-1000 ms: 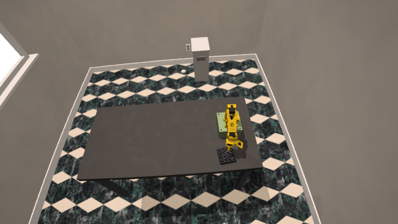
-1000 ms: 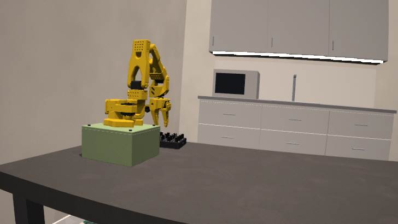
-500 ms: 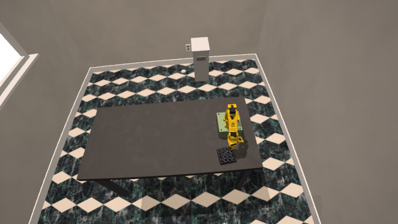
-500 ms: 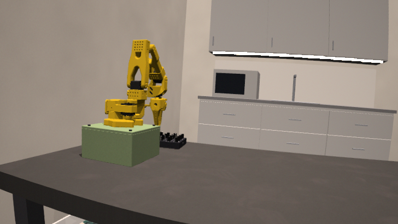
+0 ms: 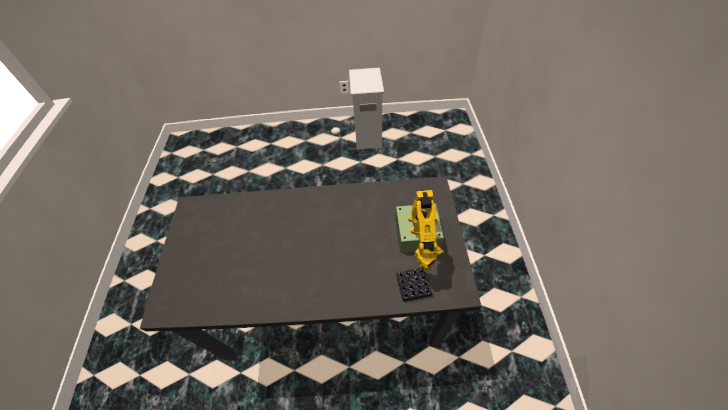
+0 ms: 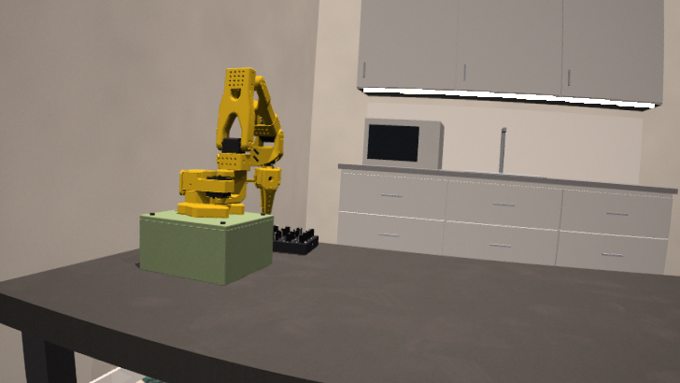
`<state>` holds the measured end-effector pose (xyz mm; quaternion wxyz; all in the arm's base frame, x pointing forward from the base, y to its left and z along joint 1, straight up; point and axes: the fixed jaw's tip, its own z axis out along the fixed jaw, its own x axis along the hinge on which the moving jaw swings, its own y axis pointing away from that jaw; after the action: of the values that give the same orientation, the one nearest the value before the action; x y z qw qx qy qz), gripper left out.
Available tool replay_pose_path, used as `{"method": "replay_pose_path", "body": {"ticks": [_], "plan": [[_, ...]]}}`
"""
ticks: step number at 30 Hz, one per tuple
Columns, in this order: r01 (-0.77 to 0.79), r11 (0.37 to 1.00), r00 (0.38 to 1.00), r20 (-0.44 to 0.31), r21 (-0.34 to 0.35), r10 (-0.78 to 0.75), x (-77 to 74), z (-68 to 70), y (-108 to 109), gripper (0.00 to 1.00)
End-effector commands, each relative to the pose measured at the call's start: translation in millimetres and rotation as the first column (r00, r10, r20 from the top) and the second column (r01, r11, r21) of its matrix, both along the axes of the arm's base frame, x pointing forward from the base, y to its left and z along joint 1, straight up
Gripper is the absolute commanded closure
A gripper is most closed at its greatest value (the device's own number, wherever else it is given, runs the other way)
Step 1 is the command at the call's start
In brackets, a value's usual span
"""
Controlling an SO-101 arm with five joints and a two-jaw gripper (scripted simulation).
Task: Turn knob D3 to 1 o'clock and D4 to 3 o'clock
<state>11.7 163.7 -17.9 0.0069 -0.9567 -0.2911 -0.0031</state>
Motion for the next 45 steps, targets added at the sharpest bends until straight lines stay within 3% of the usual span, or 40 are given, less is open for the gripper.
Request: {"method": "replay_pose_path", "body": {"ticks": [1, 16, 45], "plan": [[-0.094, 0.995, 0.996, -0.002, -0.011, 0.094, -1.7, -0.8, -0.1, 0.89], [-0.231, 0.973, 0.973, -0.001, -0.011, 0.231, -2.7, -0.8, 0.7, 0.9], [-0.241, 0.97, 0.97, -0.001, -0.011, 0.241, -2.5, -0.6, 12.8, 0.9]]}}
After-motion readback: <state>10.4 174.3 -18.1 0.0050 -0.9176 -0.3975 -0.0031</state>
